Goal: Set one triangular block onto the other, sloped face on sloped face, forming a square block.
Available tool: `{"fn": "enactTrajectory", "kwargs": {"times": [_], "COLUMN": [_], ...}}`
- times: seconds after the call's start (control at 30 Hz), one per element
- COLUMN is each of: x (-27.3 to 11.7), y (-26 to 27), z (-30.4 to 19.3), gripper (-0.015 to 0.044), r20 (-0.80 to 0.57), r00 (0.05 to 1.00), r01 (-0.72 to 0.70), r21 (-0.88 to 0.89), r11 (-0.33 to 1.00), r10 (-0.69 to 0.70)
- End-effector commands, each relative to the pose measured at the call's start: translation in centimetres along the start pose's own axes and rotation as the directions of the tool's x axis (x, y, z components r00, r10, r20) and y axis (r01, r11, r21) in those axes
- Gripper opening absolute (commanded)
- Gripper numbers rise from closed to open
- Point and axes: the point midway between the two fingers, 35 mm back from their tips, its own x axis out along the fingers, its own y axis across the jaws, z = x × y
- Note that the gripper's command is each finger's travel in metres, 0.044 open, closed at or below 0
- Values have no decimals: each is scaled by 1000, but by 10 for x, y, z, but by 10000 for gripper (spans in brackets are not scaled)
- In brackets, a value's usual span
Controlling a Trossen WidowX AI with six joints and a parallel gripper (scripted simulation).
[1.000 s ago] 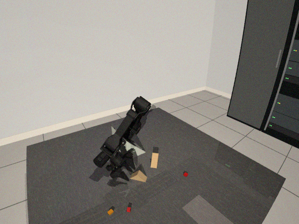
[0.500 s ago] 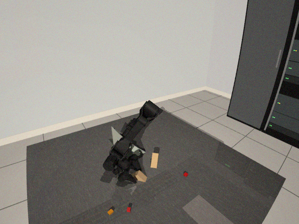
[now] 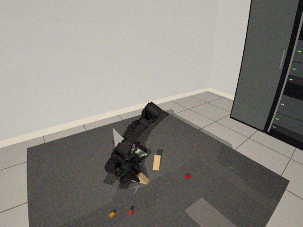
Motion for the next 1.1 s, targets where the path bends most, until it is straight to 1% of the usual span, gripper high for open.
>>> {"fn": "enactTrajectory", "kwargs": {"times": [0.0, 0.17, 0.33, 0.7, 1.07], "x": [0, 0, -1, -27, -57], "y": [0, 0, 1, 8, 6], "z": [0, 0, -1, -23, -54], "gripper": [157, 124, 0, 0, 0], "r20": [0, 0, 1, 17, 14], "r00": [1000, 1000, 1000, 1000, 1000], "r01": [0, 0, -3, -23, -15], "r21": [0, 0, 0, 1, 1], "r11": [1000, 1000, 1000, 1000, 1000], "r10": [0, 0, 3, 23, 15]}}
